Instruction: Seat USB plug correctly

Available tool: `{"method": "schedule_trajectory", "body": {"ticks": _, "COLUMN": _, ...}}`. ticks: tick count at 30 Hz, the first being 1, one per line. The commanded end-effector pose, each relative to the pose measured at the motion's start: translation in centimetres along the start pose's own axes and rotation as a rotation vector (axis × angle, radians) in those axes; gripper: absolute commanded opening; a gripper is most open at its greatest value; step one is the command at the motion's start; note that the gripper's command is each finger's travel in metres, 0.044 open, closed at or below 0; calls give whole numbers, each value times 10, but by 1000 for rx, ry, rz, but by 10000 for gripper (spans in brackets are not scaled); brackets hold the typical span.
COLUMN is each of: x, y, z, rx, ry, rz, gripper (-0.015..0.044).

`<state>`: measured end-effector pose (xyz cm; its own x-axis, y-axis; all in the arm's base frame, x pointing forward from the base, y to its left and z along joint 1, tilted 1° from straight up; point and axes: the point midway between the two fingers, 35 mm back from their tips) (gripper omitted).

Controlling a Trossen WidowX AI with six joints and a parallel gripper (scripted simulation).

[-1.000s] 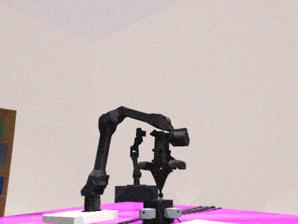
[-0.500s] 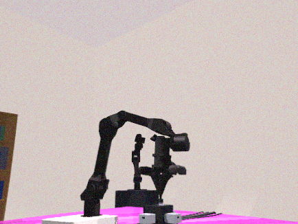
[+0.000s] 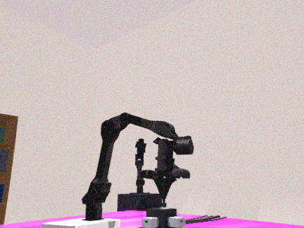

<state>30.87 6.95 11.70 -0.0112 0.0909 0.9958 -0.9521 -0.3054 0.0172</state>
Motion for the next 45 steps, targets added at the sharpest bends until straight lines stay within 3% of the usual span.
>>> {"method": "schedule_trajectory", "body": {"ticks": 1, "x": -1, "y": 0, "z": 0, "rx": -4, "ry": 2, "rz": 0, "gripper": 0}}
{"method": "schedule_trajectory", "body": {"ticks": 45, "x": -6, "y": -1, "z": 0, "rx": -4, "ry": 2, "rz": 0, "gripper": 0}}
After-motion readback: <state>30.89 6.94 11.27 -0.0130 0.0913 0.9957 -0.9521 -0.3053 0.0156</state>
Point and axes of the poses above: the point midway between the two fingers, 35 mm back from their tips, its own x axis back along the fingers, its own y axis across the jaws, z = x × y, and after that the axes turned 15 degrees about x, right-handed
